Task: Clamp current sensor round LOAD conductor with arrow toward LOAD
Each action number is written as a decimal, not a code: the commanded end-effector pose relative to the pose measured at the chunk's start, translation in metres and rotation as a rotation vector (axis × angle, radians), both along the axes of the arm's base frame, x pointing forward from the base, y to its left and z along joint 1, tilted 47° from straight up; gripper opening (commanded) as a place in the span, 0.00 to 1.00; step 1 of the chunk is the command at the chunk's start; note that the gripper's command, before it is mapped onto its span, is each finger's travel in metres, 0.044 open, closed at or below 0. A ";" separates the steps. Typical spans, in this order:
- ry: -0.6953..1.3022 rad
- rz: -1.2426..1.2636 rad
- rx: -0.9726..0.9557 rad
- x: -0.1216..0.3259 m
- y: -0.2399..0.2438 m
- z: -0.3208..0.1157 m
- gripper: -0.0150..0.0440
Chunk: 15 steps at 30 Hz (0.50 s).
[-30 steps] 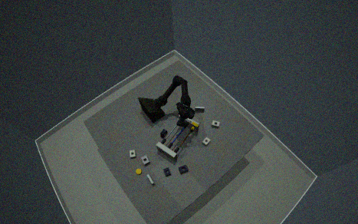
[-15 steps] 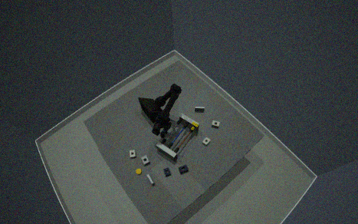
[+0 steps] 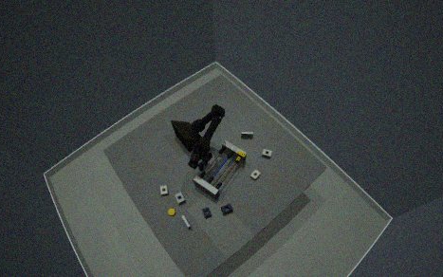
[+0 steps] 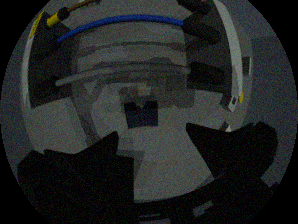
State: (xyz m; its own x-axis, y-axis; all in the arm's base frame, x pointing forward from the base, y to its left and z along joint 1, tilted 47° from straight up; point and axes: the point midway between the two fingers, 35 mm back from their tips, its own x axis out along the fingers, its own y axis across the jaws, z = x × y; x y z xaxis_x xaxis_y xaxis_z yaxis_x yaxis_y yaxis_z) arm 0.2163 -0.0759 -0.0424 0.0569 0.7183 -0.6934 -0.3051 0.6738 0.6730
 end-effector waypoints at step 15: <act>0.008 -0.003 0.010 0.000 0.023 -0.021 1.00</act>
